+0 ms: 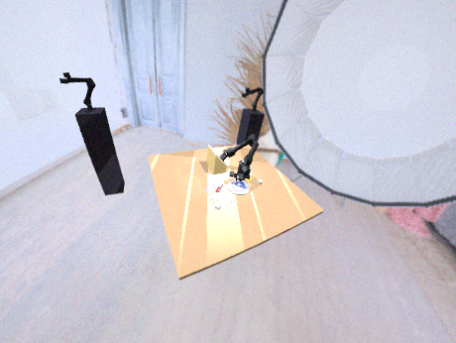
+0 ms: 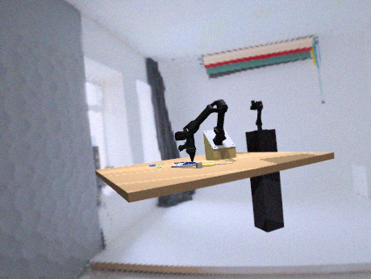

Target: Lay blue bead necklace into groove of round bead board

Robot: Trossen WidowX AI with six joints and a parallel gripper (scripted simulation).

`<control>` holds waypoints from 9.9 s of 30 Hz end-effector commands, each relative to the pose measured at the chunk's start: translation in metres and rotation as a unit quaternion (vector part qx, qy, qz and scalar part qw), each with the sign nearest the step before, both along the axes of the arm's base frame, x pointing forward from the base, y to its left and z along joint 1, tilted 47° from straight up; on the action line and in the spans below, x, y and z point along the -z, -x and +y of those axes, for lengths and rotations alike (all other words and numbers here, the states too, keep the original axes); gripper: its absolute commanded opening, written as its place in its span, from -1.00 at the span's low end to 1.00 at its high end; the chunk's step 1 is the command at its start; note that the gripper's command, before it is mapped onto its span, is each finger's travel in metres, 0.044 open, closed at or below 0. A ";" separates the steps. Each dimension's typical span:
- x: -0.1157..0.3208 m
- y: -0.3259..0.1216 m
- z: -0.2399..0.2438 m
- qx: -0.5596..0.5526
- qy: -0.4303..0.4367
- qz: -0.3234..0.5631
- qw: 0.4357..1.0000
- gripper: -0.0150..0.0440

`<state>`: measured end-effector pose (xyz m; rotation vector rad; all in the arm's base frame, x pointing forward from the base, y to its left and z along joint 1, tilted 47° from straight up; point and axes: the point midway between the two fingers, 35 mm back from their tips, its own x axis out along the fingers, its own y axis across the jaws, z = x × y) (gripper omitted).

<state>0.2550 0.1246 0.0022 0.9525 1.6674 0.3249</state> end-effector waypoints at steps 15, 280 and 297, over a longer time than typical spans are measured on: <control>0.004 0.001 0.004 -0.001 0.000 0.001 1.000 -0.49; -0.009 0.005 -0.036 0.053 0.003 0.060 0.997 0.20; 0.004 0.004 -0.021 0.054 0.002 0.058 0.997 -0.08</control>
